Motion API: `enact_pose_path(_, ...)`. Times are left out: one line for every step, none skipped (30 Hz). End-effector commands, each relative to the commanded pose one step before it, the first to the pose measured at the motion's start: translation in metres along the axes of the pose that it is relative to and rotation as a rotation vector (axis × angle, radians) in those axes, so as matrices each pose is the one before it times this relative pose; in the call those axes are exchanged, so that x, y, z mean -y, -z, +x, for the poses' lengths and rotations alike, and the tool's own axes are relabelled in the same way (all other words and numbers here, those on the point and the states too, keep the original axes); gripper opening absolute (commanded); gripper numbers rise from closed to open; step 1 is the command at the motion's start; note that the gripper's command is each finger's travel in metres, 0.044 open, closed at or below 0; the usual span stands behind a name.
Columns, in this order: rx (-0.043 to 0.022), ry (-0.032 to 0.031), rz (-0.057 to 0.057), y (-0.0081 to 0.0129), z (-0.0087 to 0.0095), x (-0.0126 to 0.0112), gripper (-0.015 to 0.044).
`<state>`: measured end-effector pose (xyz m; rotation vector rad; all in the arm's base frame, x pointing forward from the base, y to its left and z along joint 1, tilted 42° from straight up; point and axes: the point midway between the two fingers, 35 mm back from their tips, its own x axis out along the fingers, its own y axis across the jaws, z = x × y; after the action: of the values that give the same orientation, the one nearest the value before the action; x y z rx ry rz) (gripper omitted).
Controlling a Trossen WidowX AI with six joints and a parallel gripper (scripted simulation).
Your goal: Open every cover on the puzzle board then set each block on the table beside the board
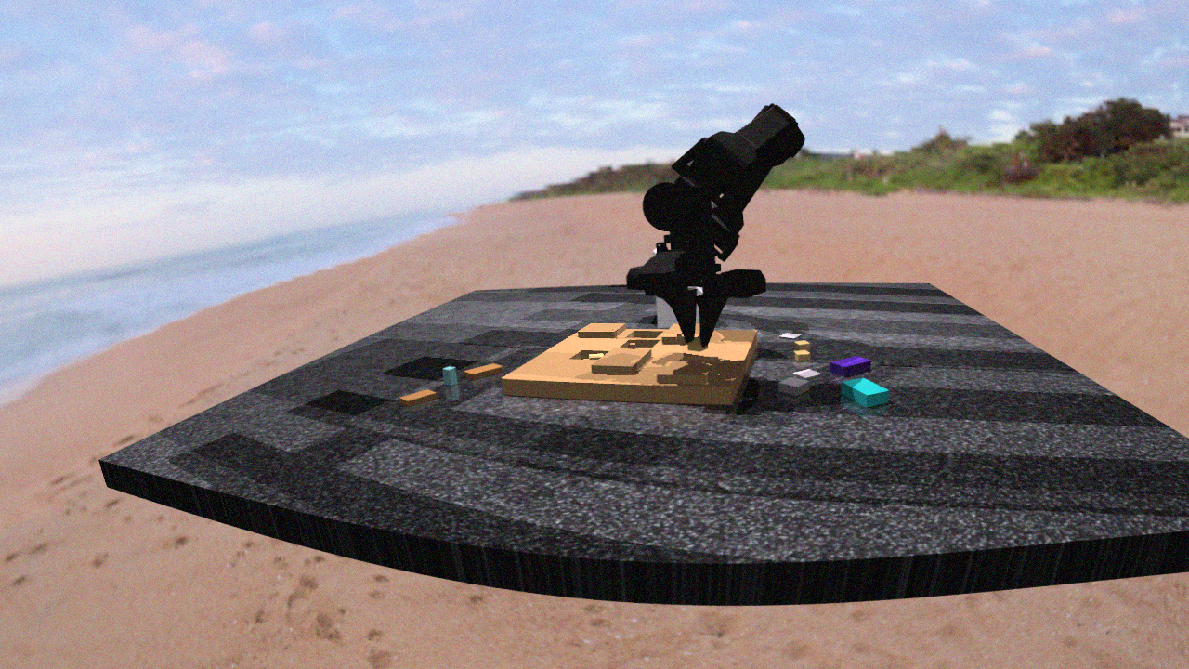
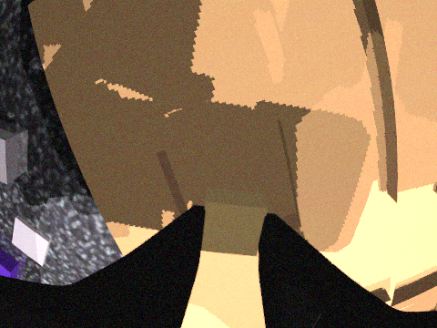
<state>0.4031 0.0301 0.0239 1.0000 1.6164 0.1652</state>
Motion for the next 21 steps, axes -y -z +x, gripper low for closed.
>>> enact_pose_path(0.00628, 0.00129, -0.0097, -0.00144, -0.00610, -0.00125, 0.0080)
enact_pose_path(-0.00014, -0.00004, 0.0003, 0.00006, -0.00132, 0.00003, 0.0080)
enact_pose_path(-0.00015, -0.00004, 0.0003, 0.00006, -0.00132, 0.00003, 0.0080)
enact_pose_path(-0.00015, -0.00004, 0.0003, 0.00007, -0.00132, 0.00004, 0.0080)
enact_pose_path(-0.00015, -0.00005, 0.0003, 0.00007, -0.00132, 0.00004, 0.0080)
enact_pose_path(-0.00015, -0.00005, 0.0003, 0.00008, -0.00132, 0.00004, 0.0080)
enact_pose_path(-0.00015, -0.00006, 0.0003, 0.00008, -0.00132, 0.00004, 0.0080)
enact_pose_path(-0.00016, -0.00006, 0.0003, 0.00009, -0.00132, 0.00004, 0.0080)
enact_pose_path(-0.00016, -0.00007, 0.0003, 0.00009, -0.00133, 0.00004, 0.0080)
enact_pose_path(0.00002, 0.00004, 0.0000, -0.00004, -0.00043, 0.00000, 0.0080)
enact_pose_path(0.00006, 0.00011, 0.0000, -0.00011, -0.00129, -0.00001, 0.0080)
enact_pose_path(0.00010, 0.00017, 0.0000, -0.00016, -0.00216, -0.00002, 0.0080)
enact_pose_path(0.00011, 0.00019, 0.0000, -0.00018, -0.00260, -0.00002, 0.0080)
enact_pose_path(0.00010, 0.00018, 0.0000, -0.00015, -0.00261, -0.00001, 0.0080)
enact_pose_path(0.00008, 0.00017, 0.0000, -0.00013, -0.00261, 0.00000, 0.0080)
enact_pose_path(0.00007, 0.00016, 0.0000, -0.00011, -0.00262, 0.00000, 0.0080)
enact_pose_path(0.00006, 0.00014, 0.0000, -0.00008, -0.00262, 0.00001, 0.0080)
enact_pose_path(0.00005, 0.00013, 0.0000, -0.00006, -0.00262, 0.00001, 0.0080)
enact_pose_path(0.00003, 0.00012, 0.0000, -0.00004, -0.00263, 0.00002, 0.0080)
enact_pose_path(0.00002, 0.00010, 0.0000, -0.00001, -0.00263, 0.00002, 0.0080)
enact_pose_path(0.00001, 0.00009, 0.0000, 0.00001, -0.00263, 0.00003, 0.0080)
